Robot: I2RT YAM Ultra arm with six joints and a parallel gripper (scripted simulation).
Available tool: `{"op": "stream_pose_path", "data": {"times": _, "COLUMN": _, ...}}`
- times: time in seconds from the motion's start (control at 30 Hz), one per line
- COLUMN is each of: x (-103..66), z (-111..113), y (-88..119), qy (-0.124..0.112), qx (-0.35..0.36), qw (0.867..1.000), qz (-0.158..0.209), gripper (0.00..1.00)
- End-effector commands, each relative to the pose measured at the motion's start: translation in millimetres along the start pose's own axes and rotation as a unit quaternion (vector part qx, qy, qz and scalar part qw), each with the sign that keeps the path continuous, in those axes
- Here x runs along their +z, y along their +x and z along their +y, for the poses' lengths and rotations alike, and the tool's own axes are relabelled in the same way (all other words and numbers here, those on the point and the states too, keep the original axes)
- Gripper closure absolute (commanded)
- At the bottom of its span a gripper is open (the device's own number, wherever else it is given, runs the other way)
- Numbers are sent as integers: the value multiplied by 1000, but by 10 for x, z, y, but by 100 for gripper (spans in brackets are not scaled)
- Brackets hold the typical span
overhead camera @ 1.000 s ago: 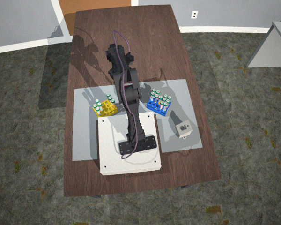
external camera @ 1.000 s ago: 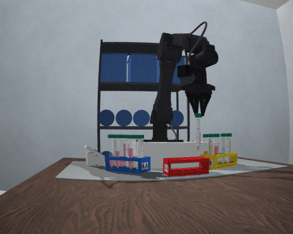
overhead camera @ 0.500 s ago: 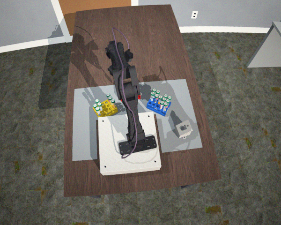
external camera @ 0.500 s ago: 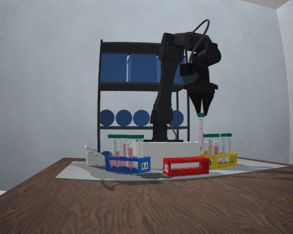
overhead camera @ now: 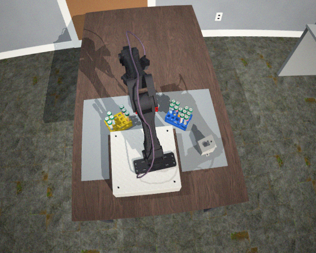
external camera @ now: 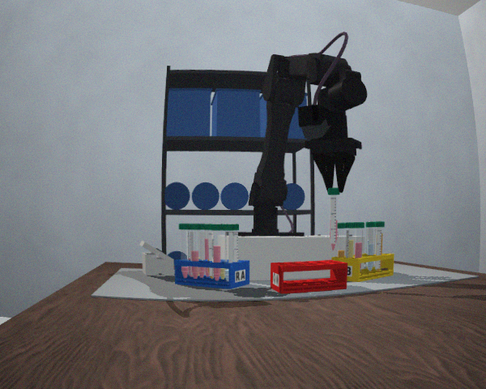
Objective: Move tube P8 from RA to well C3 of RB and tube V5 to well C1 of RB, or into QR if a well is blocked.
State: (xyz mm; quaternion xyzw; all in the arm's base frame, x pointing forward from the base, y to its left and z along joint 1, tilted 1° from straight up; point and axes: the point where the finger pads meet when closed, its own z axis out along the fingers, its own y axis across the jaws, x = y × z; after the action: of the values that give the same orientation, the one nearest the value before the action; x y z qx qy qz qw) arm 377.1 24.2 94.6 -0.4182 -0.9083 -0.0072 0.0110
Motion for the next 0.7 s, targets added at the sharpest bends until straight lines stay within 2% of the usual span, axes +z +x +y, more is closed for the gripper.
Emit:
{"op": "stream_pose_path", "data": {"times": 0.0, "x": -70, "z": 15, "y": -25, "qy": -4, "qx": 0, "qw": 1000, "qz": -5, "gripper": 100}}
{"op": "stream_pose_path", "data": {"times": 0.37, "x": -68, "z": 16, "y": -49, "qy": 0, "qx": 1, "qw": 1000, "qz": -5, "gripper": 100}}
{"op": "stream_pose_path", "data": {"times": 0.43, "x": -157, "z": 33, "y": -13, "qy": -10, "qx": 0, "qw": 1000, "qz": -12, "gripper": 100}}
{"op": "stream_pose_path", "data": {"times": 0.67, "x": -167, "z": 35, "y": -9, "qy": -11, "qx": -1, "qw": 1000, "qz": -13, "gripper": 100}}
